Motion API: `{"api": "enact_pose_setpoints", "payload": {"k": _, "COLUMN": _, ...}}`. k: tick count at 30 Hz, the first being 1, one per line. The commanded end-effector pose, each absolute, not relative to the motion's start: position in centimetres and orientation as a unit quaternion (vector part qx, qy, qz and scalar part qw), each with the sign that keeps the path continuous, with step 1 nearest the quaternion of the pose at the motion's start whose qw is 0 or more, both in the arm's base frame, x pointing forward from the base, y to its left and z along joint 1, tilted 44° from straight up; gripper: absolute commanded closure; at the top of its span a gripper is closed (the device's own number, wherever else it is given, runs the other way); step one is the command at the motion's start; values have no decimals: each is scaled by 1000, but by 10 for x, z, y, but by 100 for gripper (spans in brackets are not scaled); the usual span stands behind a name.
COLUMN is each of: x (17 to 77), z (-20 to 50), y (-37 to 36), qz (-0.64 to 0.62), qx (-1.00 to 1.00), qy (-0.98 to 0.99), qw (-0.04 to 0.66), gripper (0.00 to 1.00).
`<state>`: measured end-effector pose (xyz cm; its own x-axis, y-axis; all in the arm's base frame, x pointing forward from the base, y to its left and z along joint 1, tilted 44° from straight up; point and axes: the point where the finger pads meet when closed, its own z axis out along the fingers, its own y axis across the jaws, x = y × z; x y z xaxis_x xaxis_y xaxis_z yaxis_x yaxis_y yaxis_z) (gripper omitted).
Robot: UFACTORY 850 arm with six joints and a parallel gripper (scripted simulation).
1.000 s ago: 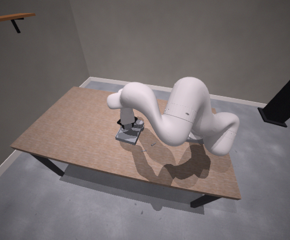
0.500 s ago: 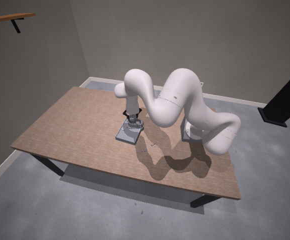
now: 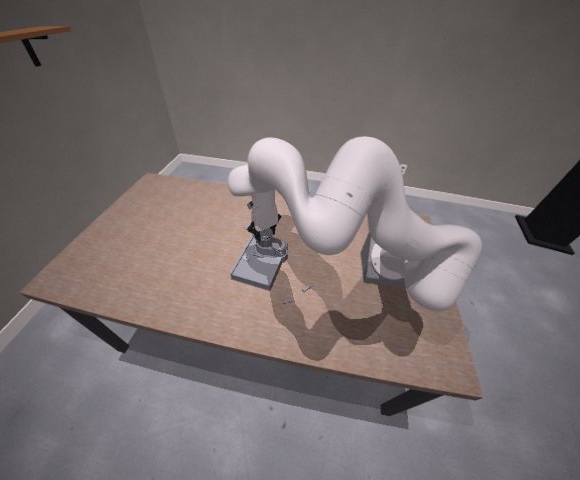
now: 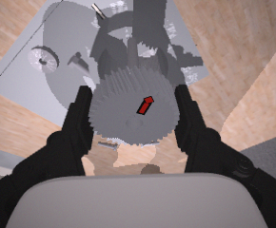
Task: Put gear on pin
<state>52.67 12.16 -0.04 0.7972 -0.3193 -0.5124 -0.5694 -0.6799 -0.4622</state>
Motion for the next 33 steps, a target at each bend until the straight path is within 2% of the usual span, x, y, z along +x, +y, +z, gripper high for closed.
{"api": "enact_pose_setpoints", "payload": {"k": 1, "x": 528, "z": 0, "y": 121, "qz": 169, "qx": -912, "qy": 174, "qw": 332, "gripper": 100}}
{"api": "enact_pose_setpoints", "payload": {"k": 9, "x": 528, "z": 0, "y": 121, "qz": 145, "qx": -922, "qy": 109, "qw": 343, "gripper": 100}}
{"api": "enact_pose_setpoints", "payload": {"k": 33, "x": 527, "z": -4, "y": 124, "qz": 144, "qx": -922, "qy": 107, "qw": 343, "gripper": 100}}
